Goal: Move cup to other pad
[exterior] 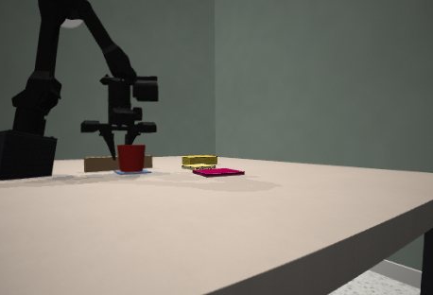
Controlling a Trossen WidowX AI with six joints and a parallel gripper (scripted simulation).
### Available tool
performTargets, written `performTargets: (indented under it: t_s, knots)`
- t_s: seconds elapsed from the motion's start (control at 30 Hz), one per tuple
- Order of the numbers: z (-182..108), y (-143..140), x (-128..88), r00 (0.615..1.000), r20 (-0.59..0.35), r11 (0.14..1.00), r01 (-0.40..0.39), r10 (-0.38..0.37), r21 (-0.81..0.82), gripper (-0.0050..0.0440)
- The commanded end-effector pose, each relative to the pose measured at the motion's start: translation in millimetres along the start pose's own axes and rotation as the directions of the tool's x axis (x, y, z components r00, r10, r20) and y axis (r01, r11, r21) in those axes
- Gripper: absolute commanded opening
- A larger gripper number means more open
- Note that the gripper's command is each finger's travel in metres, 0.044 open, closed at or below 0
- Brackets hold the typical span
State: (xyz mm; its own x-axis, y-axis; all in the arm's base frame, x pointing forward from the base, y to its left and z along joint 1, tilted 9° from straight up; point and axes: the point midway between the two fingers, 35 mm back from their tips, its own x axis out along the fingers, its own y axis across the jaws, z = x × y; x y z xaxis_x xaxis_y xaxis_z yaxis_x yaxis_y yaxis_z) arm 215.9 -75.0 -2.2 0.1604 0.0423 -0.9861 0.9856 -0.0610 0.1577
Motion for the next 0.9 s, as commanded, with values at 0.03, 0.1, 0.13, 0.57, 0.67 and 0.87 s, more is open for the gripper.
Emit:
performTargets:
  t_s: [0.03, 0.1, 0.13, 0.57, 0.67, 0.87]
  knots:
    - [-0.2, -0.1, 0.0, 1.0, 0.0, 1.0, 0.001, -0.001, -0.002, 0.011]
    - [-0.2, -0.1, 0.0, 1.0, 0.0, 1.0, 0.001, -0.001, -0.002, 0.0097]
    - [-0.2, -0.1, 0.0, 1.0, 0.0, 1.0, 0.001, -0.001, -0.002, 0.009]
    - [-0.2, -0.1, 0.0, 1.0, 0.0, 1.0, 0.001, -0.001, -0.002, 0.0017]
    - [-0.2, -0.1, 0.0, 1.0, 0.0, 1.0, 0.001, -0.001, -0.002, 0.0]
    - [0.3, 1.0, -8.2, 1.0, 0.0, 1.0, 0.001, -0.001, -0.001, 0.0]
